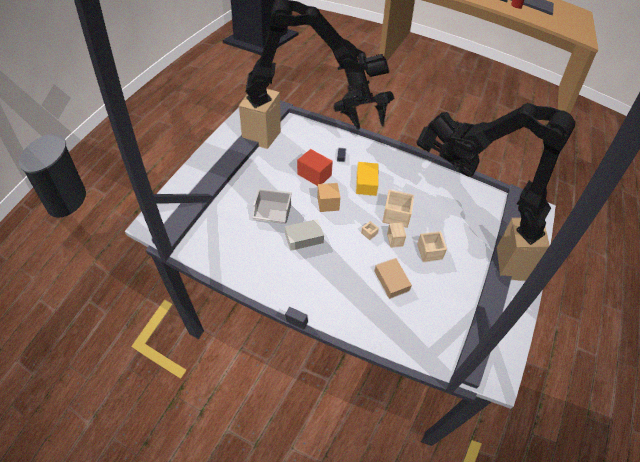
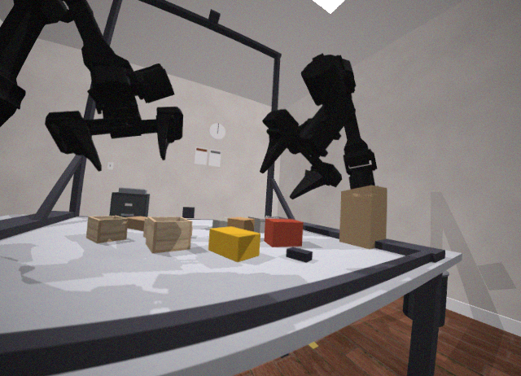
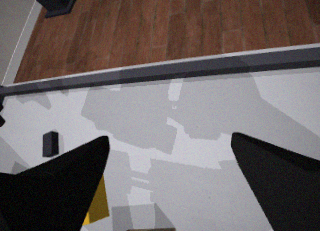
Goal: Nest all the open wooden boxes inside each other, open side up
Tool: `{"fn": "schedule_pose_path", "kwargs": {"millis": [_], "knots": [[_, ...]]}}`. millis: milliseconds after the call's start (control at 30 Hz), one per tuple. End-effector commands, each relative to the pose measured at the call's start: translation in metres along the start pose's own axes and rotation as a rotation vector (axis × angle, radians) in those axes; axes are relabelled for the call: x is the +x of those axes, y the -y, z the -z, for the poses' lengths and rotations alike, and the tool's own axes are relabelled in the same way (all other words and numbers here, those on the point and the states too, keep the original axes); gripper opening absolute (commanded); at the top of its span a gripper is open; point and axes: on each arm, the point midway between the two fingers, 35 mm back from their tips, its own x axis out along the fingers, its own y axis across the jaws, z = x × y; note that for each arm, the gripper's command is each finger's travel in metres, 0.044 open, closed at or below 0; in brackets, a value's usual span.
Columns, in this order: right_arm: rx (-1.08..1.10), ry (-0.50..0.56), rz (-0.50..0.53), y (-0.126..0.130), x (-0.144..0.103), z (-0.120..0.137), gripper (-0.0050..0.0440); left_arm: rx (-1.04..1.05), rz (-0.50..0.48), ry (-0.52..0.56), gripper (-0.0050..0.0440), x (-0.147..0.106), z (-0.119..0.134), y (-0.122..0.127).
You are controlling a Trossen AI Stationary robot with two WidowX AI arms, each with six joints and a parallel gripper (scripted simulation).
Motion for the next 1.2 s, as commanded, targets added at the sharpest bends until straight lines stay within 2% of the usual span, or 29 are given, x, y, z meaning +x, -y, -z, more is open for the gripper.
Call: {"fn": "schedule_pose_path", "kwargs": {"millis": [0,100,167,200,400,667,733,833,1033,1167], "knots": [[-0.141,-0.023,-0.078,0.007,-0.001,0.003,0.04,-0.185,0.072,-0.069,0.04,-0.003,-0.016,-0.004],[-0.242,-0.035,-0.109,0.014,0.0,0.008,0.04,-0.312,0.126,-0.116,0.04,-0.003,-0.025,0.003],[-0.242,-0.035,-0.109,0.014,0.0,0.008,0.04,-0.312,0.126,-0.116,0.04,-0.003,-0.025,0.003],[-0.276,-0.038,-0.12,0.016,0.0,0.01,0.04,-0.406,0.14,-0.138,0.04,-0.003,-0.029,0.006],[-0.523,-0.046,-0.204,0.034,-0.001,0.022,0.04,-0.639,0.24,-0.293,0.04,-0.008,-0.051,0.026],[-0.774,-0.028,-0.295,0.052,-0.005,0.033,0.04,-0.923,0.271,-0.503,0.04,-0.021,-0.071,0.046],[-0.774,-0.028,-0.295,0.052,-0.005,0.033,0.04,-0.923,0.271,-0.503,0.04,-0.021,-0.071,0.046],[-0.83,-0.021,-0.316,0.056,-0.007,0.036,0.04,-0.995,0.265,-0.557,0.04,-0.025,-0.075,0.05],[-0.829,-0.021,-0.314,0.054,-0.006,0.036,0.04,-1.001,0.283,-0.562,0.04,-0.023,-0.073,0.056],[-0.816,-0.063,-0.318,0.049,-0.005,0.044,0.0304,-1.001,0.283,-0.562,0.04,-0.023,-0.073,0.056]]}}
